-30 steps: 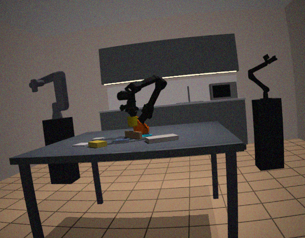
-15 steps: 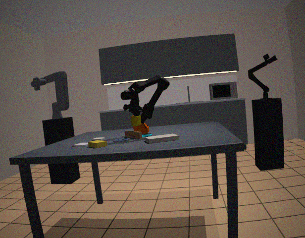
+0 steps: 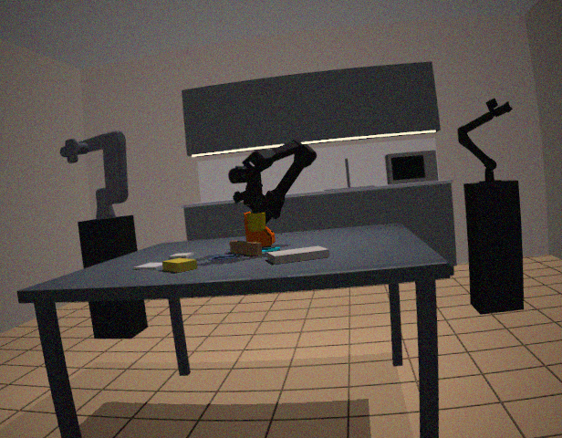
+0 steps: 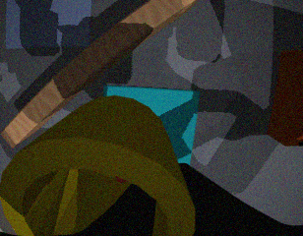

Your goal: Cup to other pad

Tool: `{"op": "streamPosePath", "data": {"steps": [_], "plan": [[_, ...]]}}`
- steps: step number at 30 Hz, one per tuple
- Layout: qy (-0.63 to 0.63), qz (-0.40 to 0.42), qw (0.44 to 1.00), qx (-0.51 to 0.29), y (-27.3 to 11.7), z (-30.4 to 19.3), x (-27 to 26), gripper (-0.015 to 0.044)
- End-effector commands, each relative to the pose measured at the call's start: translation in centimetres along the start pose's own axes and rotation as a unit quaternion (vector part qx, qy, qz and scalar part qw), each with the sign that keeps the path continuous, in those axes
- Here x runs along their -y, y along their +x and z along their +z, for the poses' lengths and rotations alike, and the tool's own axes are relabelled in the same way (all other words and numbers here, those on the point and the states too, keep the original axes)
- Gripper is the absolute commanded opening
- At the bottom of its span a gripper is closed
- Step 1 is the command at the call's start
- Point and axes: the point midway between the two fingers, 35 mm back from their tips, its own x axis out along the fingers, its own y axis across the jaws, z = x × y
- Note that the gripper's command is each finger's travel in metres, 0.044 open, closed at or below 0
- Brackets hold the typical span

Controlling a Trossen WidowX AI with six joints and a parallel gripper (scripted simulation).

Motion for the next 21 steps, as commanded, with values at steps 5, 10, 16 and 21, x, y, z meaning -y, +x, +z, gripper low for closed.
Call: {"op": "streamPosePath", "data": {"steps": [5, 10, 16, 21], "plan": [[0.005, -0.002, 1.000, -0.004, 0.2, -1.0, 1.1, 0.0000], [0.005, -0.002, 1.000, -0.004, 0.3, -1.6, 1.6, 0.0000], [0.005, -0.002, 1.000, -0.004, 0.5, -2.0, 2.1, 0.0000], [0.005, -0.002, 1.000, -0.004, 0.9, -2.0, 2.1, 0.0000]]}}
